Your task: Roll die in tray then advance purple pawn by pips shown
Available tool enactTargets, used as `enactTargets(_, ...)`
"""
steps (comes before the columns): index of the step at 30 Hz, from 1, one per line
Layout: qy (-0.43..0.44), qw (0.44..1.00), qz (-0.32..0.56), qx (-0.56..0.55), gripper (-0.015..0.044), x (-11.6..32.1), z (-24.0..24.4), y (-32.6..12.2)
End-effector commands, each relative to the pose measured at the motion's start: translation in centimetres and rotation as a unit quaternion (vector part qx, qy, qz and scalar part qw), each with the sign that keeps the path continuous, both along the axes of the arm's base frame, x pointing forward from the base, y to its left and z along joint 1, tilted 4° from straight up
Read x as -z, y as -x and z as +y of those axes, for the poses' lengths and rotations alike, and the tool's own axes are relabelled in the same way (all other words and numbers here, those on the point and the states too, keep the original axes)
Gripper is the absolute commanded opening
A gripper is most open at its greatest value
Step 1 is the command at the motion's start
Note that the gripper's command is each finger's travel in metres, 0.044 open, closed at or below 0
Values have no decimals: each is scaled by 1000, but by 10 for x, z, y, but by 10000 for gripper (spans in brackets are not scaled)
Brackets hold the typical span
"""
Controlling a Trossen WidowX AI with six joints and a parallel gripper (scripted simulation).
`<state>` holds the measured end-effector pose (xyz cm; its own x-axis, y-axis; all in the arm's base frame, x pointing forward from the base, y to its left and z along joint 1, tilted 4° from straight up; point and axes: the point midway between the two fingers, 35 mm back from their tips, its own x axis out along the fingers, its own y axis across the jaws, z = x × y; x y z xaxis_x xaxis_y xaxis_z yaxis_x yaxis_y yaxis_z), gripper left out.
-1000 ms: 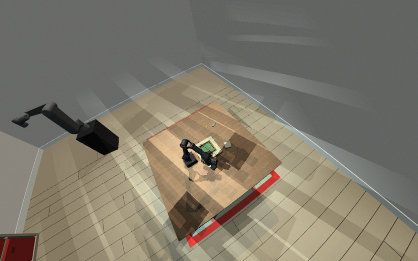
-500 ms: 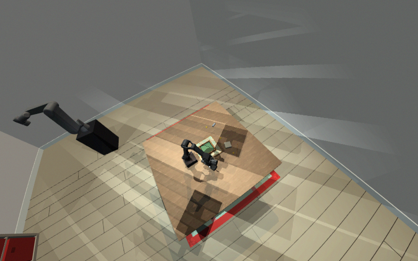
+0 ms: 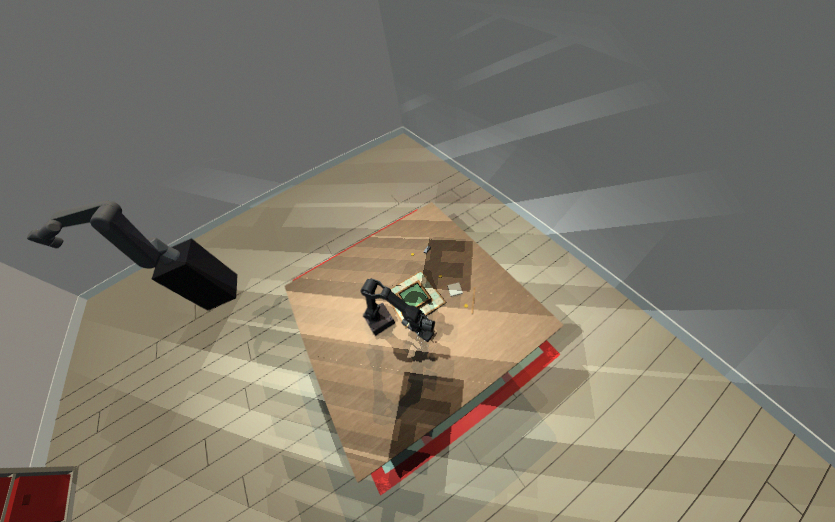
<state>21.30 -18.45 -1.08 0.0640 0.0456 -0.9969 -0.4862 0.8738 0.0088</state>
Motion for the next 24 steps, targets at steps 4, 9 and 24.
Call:
enactTargets(4,4,1000,-8,1,0,-40,-9,-2)
enactTargets(9,3,1000,-4,0,0,-72,-9,2)
enactTargets(24,-3,1000,2,4,0,-116,2,7)
